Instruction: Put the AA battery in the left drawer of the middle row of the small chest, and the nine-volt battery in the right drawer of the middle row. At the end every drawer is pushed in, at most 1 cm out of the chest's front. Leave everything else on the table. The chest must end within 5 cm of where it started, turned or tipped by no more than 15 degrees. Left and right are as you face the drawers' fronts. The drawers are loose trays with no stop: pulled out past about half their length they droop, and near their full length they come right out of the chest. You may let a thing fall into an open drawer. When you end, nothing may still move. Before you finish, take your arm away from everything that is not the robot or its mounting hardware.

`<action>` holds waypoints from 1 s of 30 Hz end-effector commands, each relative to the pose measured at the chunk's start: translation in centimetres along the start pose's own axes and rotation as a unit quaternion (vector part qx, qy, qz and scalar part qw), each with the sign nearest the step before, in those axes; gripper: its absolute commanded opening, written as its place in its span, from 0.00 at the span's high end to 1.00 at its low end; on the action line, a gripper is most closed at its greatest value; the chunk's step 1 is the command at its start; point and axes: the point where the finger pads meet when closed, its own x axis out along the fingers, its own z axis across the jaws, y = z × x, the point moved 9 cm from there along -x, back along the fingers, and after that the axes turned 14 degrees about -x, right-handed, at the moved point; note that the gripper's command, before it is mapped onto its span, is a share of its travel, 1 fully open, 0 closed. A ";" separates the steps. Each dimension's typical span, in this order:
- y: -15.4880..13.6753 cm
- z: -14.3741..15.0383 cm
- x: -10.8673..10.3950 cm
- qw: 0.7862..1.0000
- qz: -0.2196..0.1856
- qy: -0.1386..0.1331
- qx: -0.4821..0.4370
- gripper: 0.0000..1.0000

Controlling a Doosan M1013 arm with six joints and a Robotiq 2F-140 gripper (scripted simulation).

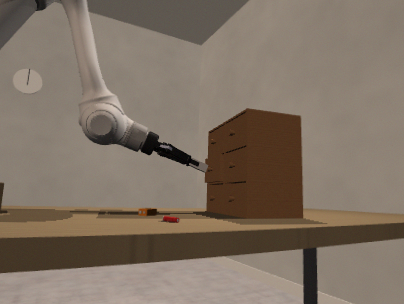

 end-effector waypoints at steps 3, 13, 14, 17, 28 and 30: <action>0.2 0.0 0.5 1.000 0.000 0.000 0.000 1.00; 0.3 0.1 0.9 1.000 0.000 0.000 0.000 1.00; 0.3 0.1 0.9 1.000 0.000 0.000 0.000 1.00; 0.4 0.1 1.0 1.000 0.000 0.000 0.000 1.00; 0.4 0.1 1.0 1.000 0.000 0.000 0.000 1.00; 0.4 0.1 1.0 1.000 0.000 0.000 0.000 1.00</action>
